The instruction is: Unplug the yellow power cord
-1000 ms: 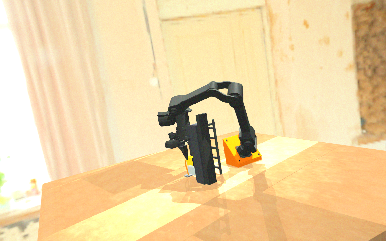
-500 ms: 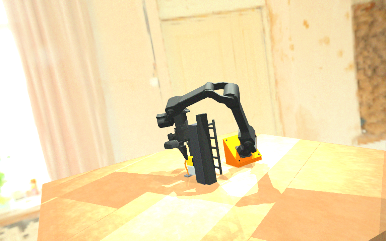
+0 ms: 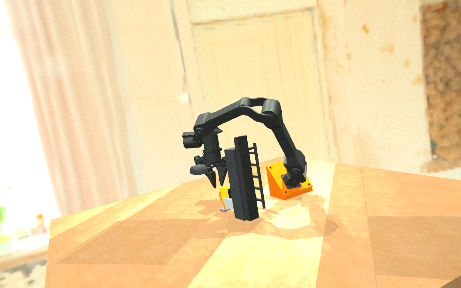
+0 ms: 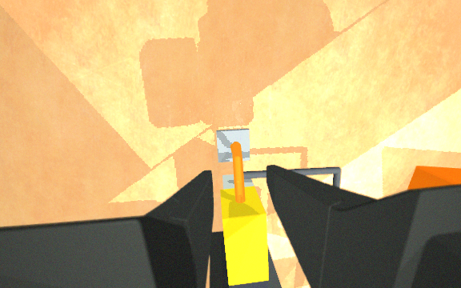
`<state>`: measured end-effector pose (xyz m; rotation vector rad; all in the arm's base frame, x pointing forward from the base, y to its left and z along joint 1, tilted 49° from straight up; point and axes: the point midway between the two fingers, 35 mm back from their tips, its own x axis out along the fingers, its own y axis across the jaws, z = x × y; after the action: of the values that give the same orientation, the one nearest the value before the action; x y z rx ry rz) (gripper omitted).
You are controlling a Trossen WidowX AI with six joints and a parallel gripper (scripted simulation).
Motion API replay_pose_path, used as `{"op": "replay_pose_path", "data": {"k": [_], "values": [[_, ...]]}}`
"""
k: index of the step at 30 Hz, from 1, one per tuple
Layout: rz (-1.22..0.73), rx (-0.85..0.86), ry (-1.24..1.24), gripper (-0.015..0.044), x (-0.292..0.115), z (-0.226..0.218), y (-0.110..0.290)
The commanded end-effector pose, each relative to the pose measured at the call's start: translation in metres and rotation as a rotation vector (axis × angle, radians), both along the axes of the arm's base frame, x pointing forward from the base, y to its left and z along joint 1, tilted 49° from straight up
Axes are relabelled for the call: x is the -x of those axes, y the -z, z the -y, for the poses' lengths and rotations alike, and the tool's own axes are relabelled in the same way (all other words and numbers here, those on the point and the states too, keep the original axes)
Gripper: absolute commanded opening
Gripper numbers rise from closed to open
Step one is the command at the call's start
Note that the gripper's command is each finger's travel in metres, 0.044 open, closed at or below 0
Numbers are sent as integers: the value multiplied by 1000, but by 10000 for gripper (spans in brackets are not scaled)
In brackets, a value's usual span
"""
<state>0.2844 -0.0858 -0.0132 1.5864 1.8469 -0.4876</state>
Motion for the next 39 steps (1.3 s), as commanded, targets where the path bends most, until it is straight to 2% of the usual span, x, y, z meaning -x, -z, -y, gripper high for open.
{"op": "replay_pose_path", "data": {"k": [1,15,39], "values": [[-3,-3,-1,160,1,-1,0],[-9,-6,14,160,0,4,-5],[-11,-8,14,160,12,-20,-32]]}}
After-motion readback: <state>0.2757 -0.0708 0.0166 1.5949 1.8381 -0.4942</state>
